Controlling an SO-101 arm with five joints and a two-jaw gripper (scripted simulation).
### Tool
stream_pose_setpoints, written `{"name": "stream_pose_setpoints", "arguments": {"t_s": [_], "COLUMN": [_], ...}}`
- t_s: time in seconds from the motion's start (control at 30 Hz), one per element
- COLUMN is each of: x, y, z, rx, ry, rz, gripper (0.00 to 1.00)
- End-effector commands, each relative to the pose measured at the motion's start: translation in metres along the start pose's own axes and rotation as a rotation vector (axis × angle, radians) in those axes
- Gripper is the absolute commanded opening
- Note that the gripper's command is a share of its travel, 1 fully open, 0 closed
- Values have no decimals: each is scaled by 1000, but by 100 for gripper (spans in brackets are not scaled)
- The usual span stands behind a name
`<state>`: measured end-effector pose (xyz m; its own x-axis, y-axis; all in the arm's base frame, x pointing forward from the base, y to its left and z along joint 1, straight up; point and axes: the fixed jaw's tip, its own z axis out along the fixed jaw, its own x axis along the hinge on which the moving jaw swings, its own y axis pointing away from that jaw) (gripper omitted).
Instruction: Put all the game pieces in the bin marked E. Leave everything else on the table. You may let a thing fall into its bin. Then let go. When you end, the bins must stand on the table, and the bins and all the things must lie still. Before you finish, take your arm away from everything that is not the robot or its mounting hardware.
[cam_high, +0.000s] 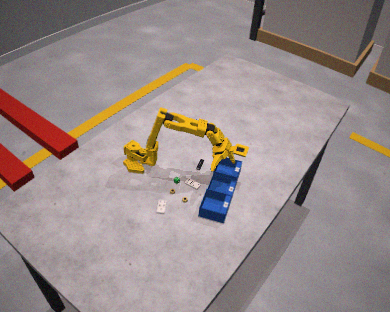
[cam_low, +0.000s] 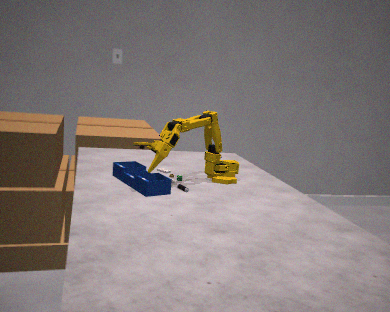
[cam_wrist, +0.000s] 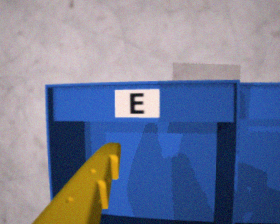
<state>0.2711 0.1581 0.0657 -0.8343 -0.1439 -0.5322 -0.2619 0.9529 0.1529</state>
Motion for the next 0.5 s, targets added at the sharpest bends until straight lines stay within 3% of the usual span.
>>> {"name": "stream_pose_setpoints", "arguments": {"t_s": [0.0,0.47], "x": [-14,-17], "y": [6,7], "z": [-13,-12], "rx": [-26,-32], "ry": [-73,-93], "rz": [7,6], "gripper": [100,100]}}
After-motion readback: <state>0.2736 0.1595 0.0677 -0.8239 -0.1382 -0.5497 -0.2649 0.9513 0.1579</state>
